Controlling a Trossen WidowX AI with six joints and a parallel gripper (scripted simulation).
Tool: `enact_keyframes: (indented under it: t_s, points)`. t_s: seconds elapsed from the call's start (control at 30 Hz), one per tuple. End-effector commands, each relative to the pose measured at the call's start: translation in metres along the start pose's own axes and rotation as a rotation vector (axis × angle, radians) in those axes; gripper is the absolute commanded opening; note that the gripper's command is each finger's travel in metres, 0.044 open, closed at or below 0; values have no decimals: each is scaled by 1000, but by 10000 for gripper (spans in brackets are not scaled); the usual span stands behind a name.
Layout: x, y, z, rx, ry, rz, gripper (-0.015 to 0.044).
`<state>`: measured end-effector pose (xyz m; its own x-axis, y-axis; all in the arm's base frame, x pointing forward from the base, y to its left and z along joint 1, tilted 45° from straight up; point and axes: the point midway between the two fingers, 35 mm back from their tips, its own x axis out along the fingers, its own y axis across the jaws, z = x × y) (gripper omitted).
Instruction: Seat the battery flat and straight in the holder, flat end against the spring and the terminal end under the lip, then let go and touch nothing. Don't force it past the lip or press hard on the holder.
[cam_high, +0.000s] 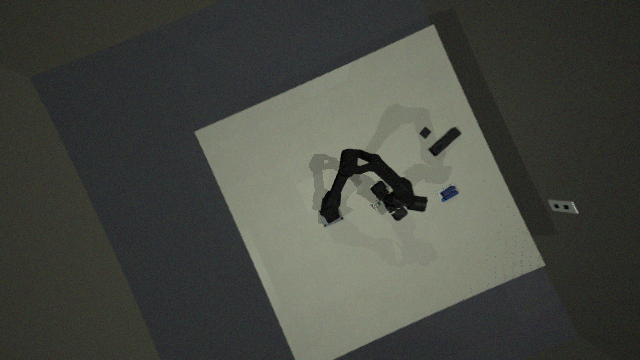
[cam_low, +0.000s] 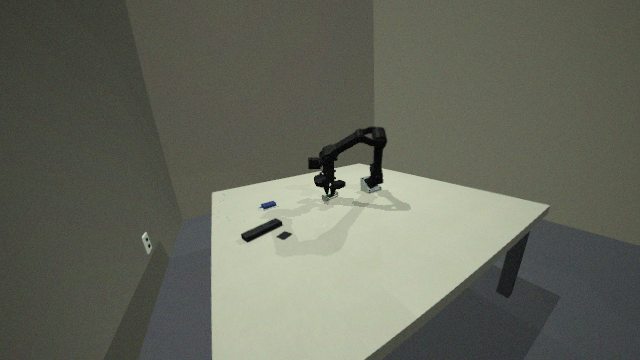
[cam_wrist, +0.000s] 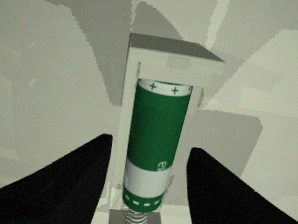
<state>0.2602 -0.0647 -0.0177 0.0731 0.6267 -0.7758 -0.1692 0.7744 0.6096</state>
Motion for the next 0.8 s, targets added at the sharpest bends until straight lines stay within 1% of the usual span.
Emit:
enact_keyframes:
  t_s: [0.0,0.07,0.13,0.4,0.43,0.77]
  points:
    - [-7,-1,1,-8,0,-7,163]
    - [-7,-1,1,-8,0,-7,163]
    - [-10,-2,1,0,-4,-5,215]
    - [-72,-8,-2,-6,1,-9,425]
    - [-75,-8,-2,-7,1,-9,440]
    - [-78,-9,-3,-7,2,-9,440]
